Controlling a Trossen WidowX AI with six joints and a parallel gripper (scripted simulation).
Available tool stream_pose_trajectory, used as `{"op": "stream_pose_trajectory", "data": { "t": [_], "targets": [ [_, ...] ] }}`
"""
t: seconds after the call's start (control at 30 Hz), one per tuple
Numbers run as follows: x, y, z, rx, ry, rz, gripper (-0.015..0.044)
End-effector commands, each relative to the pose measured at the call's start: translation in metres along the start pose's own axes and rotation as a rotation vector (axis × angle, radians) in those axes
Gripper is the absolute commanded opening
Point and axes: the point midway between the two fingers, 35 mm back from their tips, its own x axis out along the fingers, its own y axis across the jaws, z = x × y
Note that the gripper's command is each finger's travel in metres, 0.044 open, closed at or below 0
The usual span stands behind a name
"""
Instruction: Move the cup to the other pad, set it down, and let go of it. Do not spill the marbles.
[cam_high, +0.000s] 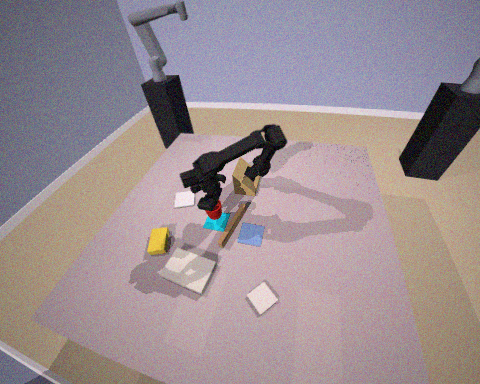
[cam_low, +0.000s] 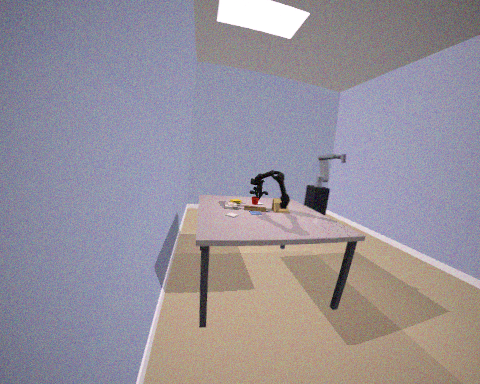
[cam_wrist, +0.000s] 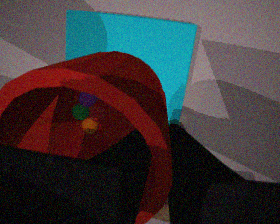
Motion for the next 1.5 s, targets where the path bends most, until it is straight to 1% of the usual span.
{"op": "stream_pose_trajectory", "data": {
  "t": [0.0,0.73,1.33,1.47],
  "targets": [
    [0.009,-0.001,-0.001,0.007,0.010,-0.006,0.0000],
    [0.039,-0.002,-0.002,0.006,0.011,-0.006,0.0000],
    [0.037,-0.002,-0.001,0.000,0.004,-0.003,0.0000],
    [0.037,-0.002,-0.001,0.000,0.004,-0.003,0.0105]
  ]
}}
